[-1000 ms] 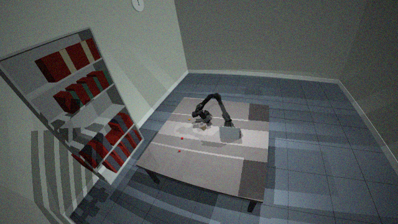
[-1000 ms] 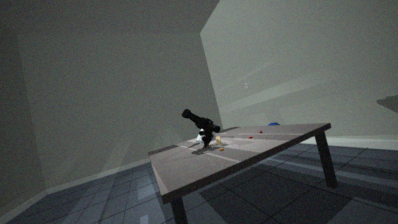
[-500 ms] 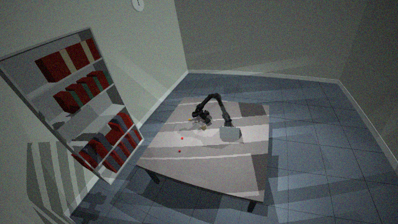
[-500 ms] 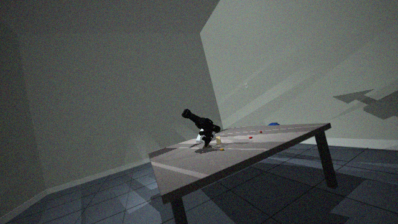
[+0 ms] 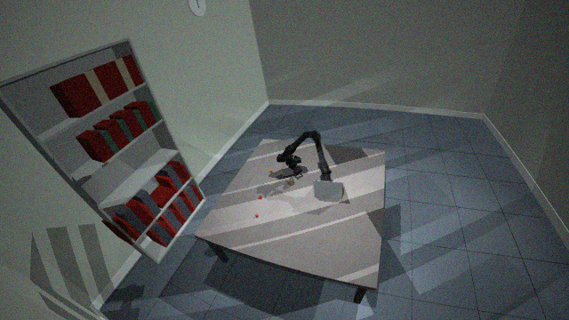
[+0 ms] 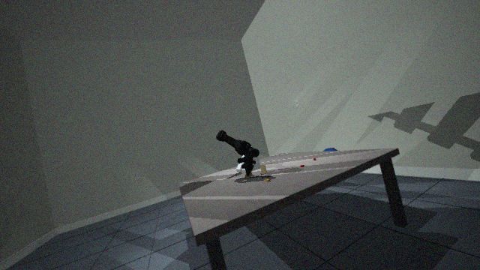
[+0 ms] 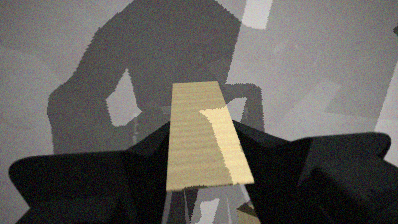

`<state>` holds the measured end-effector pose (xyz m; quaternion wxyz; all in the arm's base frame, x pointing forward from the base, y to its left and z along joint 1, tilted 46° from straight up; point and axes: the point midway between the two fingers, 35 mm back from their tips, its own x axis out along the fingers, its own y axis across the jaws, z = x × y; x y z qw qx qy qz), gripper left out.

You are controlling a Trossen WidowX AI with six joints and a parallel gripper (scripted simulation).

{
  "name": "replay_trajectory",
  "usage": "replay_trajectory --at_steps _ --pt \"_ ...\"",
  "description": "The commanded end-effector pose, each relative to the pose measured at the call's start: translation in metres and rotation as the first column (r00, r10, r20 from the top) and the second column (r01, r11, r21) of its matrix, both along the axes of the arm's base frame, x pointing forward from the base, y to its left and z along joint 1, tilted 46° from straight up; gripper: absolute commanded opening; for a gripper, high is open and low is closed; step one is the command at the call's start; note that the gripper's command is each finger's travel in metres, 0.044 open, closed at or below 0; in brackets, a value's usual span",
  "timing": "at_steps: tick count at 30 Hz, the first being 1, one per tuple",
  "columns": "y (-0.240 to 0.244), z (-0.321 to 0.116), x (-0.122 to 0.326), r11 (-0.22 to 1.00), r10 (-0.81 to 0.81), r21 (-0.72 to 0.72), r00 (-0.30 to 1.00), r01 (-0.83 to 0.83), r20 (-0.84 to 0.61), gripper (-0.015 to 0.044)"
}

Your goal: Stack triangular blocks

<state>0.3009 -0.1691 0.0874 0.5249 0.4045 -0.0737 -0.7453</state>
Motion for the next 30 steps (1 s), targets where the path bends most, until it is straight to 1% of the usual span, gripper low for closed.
replay_trajectory --at_steps 1,11,19,30 --pt "0.000 0.004 -0.006 0.997 0.049 0.064 0.998 -0.051 0.034 0.0000" --pt "-0.002 0.018 -0.016 0.952 0.163 0.232 0.973 -0.198 0.161 0.0000" --pt "-0.006 0.029 -0.026 0.869 0.244 0.357 0.925 -0.341 0.291 0.0000" --pt "-0.016 0.040 -0.039 0.716 0.302 0.471 0.837 -0.515 0.457 0.0000"
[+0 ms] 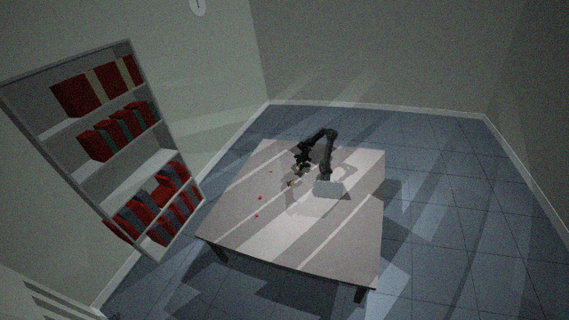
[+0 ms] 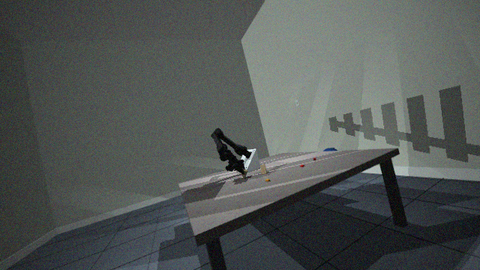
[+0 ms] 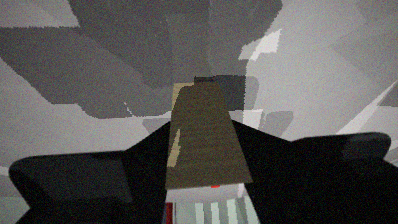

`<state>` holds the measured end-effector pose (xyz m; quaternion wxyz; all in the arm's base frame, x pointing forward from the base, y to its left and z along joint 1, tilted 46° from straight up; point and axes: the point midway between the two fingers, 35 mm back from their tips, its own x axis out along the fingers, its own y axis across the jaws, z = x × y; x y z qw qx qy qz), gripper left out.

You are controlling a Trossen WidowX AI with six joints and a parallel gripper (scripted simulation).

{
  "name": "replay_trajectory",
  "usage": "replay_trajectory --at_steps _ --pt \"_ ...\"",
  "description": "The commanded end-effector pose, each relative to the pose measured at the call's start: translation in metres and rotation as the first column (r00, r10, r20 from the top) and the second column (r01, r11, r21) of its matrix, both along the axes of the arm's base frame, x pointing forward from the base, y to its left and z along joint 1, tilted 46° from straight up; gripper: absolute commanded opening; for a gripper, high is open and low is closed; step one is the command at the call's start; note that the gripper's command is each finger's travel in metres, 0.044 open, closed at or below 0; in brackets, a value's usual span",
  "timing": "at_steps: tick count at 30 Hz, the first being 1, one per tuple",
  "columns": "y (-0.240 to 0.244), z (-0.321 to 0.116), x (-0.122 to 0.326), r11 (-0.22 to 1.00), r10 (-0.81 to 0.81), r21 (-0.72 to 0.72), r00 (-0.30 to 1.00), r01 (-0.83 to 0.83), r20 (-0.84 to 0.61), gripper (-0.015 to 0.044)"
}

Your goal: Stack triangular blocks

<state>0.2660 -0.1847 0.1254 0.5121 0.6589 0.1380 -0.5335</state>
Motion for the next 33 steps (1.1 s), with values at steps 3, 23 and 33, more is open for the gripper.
replay_trajectory --at_steps 3,23,33 --pt "-0.004 0.004 -0.007 0.991 0.079 0.099 0.995 -0.085 0.064 0.0000" --pt "-0.011 0.006 -0.017 0.961 0.151 0.212 0.978 -0.179 0.142 0.0289" --pt "-0.011 0.006 -0.017 0.961 0.151 0.212 0.978 -0.179 0.142 0.0440"
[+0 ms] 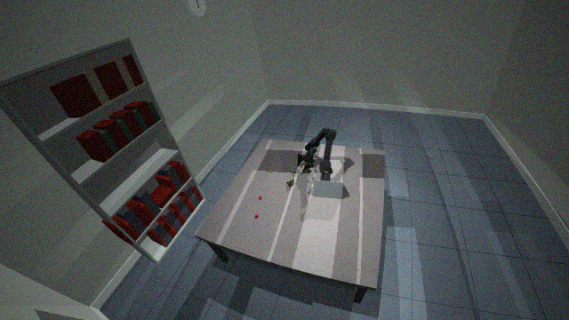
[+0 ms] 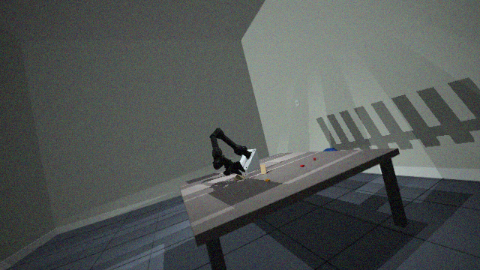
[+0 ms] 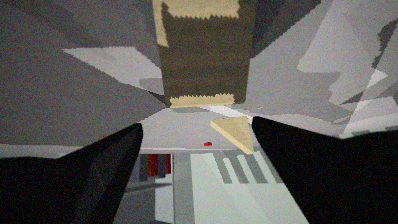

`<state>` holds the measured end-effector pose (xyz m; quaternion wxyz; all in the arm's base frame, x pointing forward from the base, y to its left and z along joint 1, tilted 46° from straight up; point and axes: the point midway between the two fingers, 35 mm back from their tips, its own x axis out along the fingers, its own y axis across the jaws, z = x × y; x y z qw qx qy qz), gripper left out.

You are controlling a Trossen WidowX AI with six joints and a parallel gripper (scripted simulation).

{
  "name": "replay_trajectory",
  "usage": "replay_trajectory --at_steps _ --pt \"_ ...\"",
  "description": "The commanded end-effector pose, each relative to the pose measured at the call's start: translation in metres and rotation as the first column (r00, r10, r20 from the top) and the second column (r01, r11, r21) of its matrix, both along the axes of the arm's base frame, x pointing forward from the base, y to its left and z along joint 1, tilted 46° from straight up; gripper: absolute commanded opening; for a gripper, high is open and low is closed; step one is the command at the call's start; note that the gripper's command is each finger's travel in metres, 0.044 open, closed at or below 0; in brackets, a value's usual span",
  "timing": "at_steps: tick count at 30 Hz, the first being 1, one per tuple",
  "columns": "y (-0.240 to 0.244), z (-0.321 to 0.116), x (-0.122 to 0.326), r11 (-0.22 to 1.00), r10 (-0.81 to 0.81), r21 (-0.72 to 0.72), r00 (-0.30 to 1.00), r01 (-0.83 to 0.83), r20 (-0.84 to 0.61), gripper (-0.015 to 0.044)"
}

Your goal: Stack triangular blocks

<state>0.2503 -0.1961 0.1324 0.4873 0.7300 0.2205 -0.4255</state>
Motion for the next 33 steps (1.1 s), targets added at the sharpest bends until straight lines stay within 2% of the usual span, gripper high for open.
replay_trajectory --at_steps 1,5,10,14,17,27,30,33 --pt "0.000 -0.001 -0.001 1.000 -0.006 0.002 1.000 0.006 -0.003 0.0440" --pt "0.015 0.014 0.001 1.000 -0.004 0.003 1.000 0.004 -0.004 0.0440" --pt "0.071 0.066 -0.006 1.000 0.000 0.004 1.000 0.000 0.002 0.0440" --pt "0.072 0.067 -0.006 1.000 0.004 0.003 1.000 -0.004 0.005 0.0440" --pt "0.055 0.071 -0.010 1.000 0.014 -0.019 1.000 -0.014 0.012 0.0440" --pt "-0.025 0.086 -0.075 0.998 -0.017 -0.052 1.000 0.016 -0.018 0.0440" --pt "-0.027 0.085 -0.075 0.999 -0.018 -0.052 1.000 0.017 -0.017 0.0440" --pt "-0.035 0.064 -0.062 0.999 -0.017 -0.051 1.000 0.016 -0.018 0.0440"
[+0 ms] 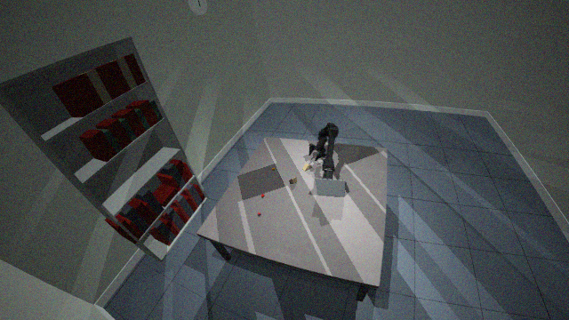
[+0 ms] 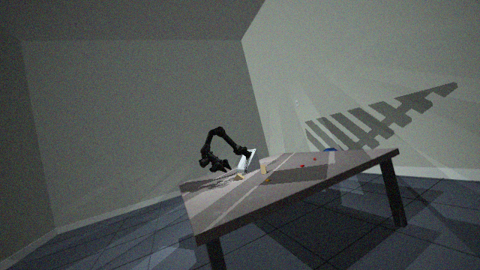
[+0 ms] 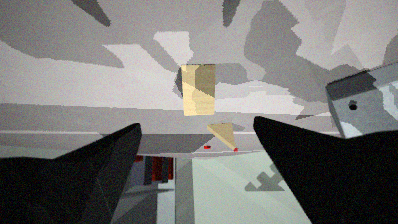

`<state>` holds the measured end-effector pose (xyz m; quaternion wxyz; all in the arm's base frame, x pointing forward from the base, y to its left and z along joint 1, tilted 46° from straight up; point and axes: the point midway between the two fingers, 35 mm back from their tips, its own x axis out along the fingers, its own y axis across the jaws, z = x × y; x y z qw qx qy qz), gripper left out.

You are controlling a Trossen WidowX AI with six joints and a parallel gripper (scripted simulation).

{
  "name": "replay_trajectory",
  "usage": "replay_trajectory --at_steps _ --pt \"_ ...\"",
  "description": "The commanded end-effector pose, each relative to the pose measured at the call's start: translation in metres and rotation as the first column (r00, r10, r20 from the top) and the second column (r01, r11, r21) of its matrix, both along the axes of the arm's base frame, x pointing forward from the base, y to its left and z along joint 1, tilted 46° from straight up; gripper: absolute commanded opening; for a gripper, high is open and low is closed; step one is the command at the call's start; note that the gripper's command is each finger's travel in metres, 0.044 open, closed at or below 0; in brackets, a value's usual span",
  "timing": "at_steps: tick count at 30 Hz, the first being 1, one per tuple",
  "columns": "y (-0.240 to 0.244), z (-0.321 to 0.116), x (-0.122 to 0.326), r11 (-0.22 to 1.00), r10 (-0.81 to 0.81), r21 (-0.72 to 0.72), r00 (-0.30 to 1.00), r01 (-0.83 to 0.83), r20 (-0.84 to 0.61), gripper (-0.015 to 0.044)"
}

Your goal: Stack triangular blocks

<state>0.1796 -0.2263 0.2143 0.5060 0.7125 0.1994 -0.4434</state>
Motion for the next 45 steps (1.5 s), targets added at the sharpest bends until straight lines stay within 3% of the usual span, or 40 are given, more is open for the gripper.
replay_trajectory --at_steps 1,8,45 --pt "-0.007 -0.027 0.015 1.000 0.008 0.020 1.000 -0.008 -0.006 0.0440" --pt "-0.013 -0.078 0.045 1.000 0.007 0.023 1.000 -0.007 -0.004 0.0440" --pt "-0.012 -0.079 0.044 1.000 0.007 0.023 1.000 -0.007 -0.004 0.0440"
